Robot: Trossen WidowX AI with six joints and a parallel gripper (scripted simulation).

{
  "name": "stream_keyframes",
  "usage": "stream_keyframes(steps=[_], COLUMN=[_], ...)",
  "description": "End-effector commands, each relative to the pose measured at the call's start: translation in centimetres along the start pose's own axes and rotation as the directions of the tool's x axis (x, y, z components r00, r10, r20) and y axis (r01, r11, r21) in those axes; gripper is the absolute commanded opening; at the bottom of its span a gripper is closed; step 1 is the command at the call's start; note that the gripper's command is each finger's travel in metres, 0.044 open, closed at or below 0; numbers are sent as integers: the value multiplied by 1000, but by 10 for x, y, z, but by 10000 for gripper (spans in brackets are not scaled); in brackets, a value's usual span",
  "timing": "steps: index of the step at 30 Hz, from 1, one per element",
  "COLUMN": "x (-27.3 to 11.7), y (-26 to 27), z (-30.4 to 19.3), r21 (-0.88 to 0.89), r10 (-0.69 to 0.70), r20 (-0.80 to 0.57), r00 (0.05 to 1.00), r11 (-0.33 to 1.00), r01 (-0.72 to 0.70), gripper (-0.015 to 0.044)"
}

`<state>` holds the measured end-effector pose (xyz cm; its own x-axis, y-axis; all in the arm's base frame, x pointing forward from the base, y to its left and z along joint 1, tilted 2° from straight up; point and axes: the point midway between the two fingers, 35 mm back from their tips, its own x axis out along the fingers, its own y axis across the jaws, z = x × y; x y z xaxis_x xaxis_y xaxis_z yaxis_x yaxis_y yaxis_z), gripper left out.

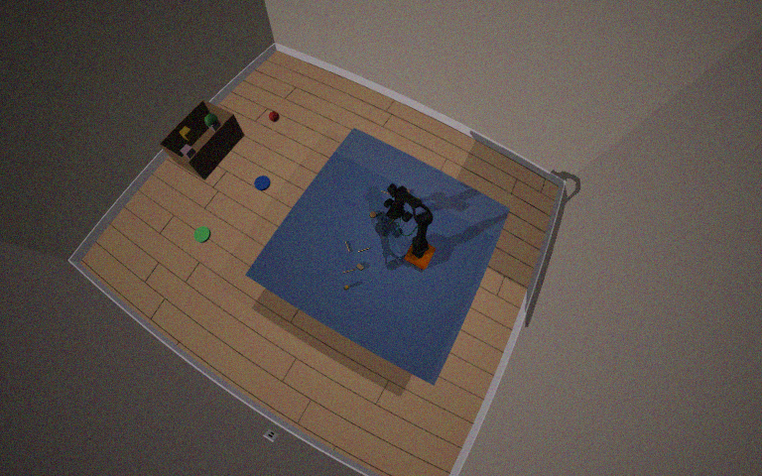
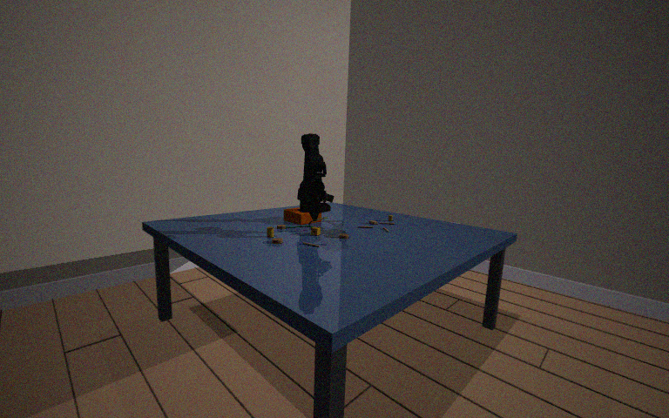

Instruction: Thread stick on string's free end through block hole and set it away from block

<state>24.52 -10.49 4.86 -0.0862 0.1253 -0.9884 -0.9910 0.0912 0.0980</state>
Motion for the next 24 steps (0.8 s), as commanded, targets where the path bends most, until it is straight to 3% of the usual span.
stream_keyframes(steps=[1,24], x=[0,-1], y=[4,24], z=[-4,-29], r21=[-52,-320], r10=[6,20], r20=[14,67], r00=[1000,998], r11=[999,947], r01=[-5,3], gripper=[0,0])
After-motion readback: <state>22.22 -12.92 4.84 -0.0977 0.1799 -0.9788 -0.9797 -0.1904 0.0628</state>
